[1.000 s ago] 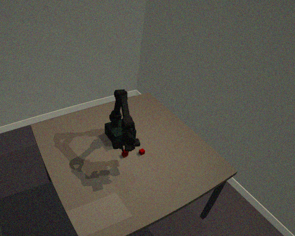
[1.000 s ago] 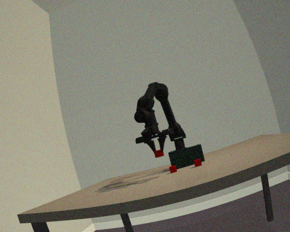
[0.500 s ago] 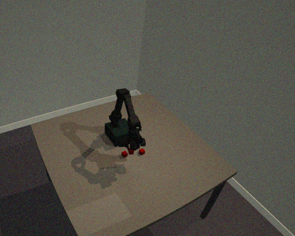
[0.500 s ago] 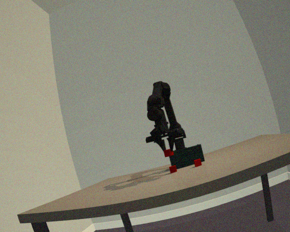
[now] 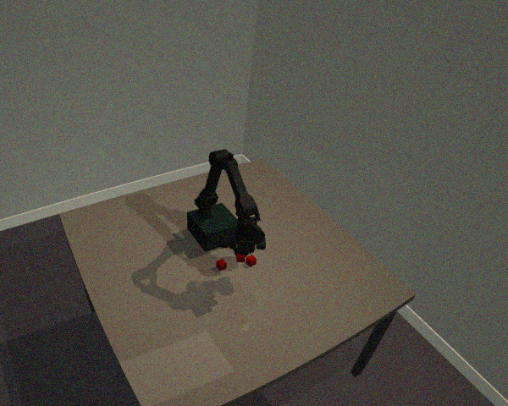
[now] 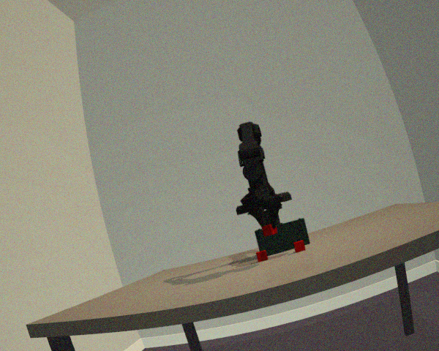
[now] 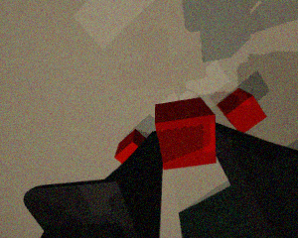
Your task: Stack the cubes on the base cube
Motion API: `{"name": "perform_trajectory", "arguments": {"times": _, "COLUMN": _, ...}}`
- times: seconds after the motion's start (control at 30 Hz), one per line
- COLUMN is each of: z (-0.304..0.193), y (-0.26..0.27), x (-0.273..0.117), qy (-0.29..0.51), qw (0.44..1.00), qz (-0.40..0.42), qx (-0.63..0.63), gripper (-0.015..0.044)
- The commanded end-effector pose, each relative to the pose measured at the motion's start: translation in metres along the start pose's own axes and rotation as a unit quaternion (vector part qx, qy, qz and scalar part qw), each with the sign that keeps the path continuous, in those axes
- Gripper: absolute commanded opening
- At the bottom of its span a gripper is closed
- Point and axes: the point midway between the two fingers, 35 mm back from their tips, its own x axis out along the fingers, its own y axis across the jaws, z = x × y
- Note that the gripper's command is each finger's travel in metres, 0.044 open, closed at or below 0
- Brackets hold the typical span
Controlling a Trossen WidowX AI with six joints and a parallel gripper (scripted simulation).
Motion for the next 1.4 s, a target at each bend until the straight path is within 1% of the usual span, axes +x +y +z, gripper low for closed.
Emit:
{"name": "perform_trajectory", "arguments": {"times": 0.0, "z": -0.011, "y": 0.01, "x": 0.003, "qy": 0.002, "qw": 1.0, "qz": 0.002, "qx": 0.019, "gripper": 0.0105}}
{"name": "perform_trajectory", "arguments": {"times": 0.97, "z": -0.081, "y": 0.06, "x": 0.02, "qy": 0.006, "qw": 0.992, "qz": 0.004, "qx": 0.128, "gripper": 0.0105}}
{"name": "perform_trajectory", "arguments": {"times": 1.37, "z": -0.083, "y": 0.06, "x": 0.021, "qy": 0.006, "qw": 0.991, "qz": 0.004, "qx": 0.131, "gripper": 0.0105}}
